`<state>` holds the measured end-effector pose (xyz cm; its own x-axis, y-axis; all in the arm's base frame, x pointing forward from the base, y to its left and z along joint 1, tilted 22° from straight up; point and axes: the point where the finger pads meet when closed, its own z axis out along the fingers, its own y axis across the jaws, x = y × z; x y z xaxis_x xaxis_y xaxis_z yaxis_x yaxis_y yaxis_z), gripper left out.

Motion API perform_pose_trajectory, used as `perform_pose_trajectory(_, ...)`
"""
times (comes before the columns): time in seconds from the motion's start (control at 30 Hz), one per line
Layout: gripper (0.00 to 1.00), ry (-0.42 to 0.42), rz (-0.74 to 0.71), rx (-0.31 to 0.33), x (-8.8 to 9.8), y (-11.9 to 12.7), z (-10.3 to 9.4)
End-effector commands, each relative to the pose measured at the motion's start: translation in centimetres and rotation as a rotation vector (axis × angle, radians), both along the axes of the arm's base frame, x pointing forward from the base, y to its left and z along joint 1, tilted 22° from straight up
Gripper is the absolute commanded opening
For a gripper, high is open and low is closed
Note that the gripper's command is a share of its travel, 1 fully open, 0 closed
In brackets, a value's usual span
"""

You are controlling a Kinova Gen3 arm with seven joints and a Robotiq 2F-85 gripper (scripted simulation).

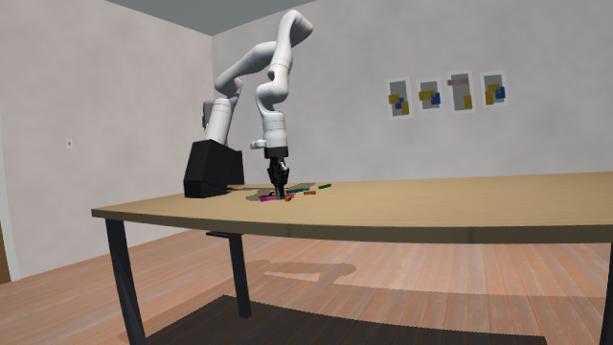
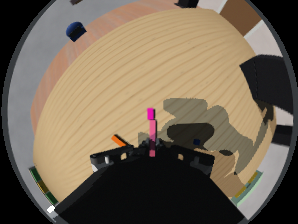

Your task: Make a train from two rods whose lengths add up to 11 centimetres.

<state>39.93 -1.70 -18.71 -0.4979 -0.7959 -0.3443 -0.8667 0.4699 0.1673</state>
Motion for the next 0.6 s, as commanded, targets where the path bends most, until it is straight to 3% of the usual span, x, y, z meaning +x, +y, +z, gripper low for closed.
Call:
perform_pose_trajectory(0.0,0.05,-0.007,-0.001,-0.007,0.28,-0.3,-0.11)
perform_pose_trajectory(0.57,0.05,-0.007,-0.001,-0.007,0.28,-0.46,0.28)
